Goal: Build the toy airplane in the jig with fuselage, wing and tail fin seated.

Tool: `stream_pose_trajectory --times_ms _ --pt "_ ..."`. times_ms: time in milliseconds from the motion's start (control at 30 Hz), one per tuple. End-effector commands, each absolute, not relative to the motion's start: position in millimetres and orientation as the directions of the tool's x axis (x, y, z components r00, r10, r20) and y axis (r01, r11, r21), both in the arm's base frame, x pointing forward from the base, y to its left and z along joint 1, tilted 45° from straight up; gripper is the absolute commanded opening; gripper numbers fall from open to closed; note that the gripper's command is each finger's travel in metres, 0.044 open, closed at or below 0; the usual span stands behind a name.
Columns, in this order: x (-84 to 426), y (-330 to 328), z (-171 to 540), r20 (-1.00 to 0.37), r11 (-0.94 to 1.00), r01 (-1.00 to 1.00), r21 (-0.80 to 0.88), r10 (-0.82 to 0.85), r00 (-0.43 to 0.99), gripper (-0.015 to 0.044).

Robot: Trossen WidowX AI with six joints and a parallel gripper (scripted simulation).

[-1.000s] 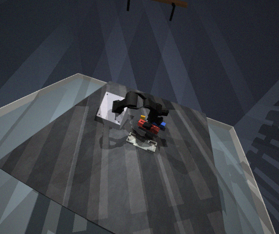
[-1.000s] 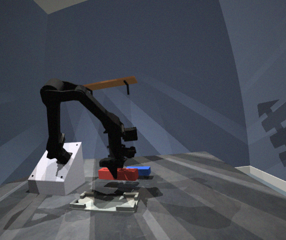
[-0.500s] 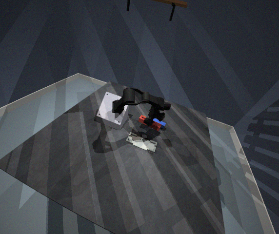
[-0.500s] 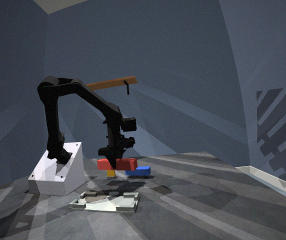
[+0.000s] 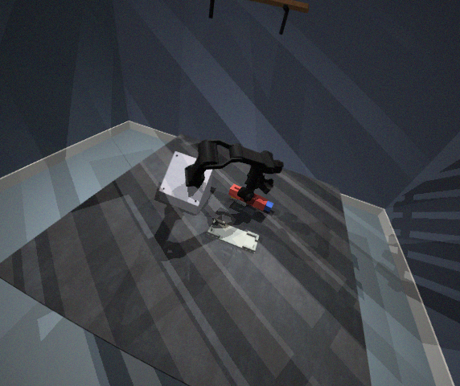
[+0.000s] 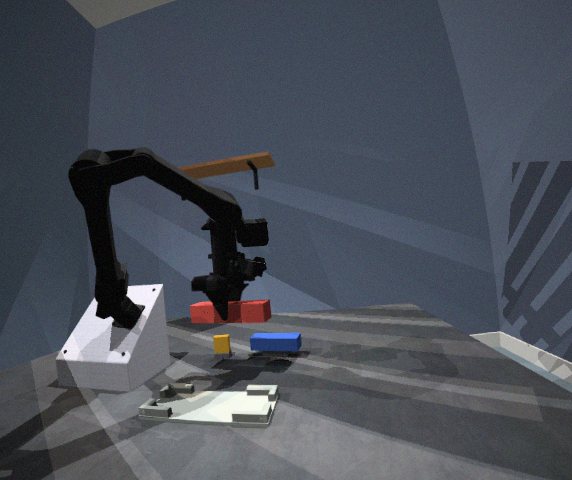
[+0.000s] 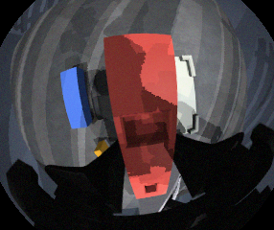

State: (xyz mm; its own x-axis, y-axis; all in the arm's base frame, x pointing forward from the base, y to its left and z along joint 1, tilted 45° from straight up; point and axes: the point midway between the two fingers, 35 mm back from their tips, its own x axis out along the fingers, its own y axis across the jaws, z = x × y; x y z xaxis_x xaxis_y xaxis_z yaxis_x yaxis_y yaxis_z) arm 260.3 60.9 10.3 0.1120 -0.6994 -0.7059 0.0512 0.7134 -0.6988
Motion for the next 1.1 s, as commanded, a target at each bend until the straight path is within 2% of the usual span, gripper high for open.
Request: stream_pose_trajectory --times_ms 0,1067 --pt "263 57 14 -0.713 0.720 0.046 -0.692 -0.692 0.109 0.0000" --pt "278 -36 46 -0.723 0.719 -0.077 -0.690 -0.682 0.113 0.0000"
